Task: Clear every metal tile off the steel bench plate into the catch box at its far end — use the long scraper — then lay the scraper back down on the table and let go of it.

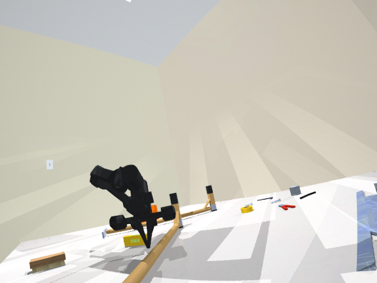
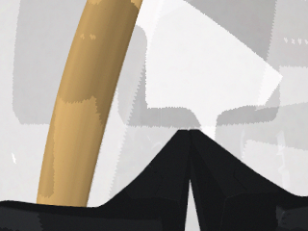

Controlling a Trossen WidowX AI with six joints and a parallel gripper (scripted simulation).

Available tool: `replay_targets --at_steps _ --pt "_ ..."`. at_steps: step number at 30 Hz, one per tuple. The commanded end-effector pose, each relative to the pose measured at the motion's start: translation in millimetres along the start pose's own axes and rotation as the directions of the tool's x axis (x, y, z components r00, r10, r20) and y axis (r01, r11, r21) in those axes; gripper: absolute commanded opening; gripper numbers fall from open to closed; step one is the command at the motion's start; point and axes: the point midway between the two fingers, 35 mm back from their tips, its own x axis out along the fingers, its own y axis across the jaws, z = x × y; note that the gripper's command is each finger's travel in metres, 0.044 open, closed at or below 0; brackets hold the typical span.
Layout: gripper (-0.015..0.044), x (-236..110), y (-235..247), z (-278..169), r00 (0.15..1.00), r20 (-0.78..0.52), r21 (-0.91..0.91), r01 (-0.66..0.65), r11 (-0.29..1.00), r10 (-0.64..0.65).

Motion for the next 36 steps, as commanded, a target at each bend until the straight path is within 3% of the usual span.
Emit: replay_targets --at_steps 1,36 --pt "0.0000 1 4 2 1.000 -0.001 0.004 0.003 1.000 -0.003" --pt "0.0000 7 36 13 1.000 -0.001 0.005 0.002 1.000 -0.002"
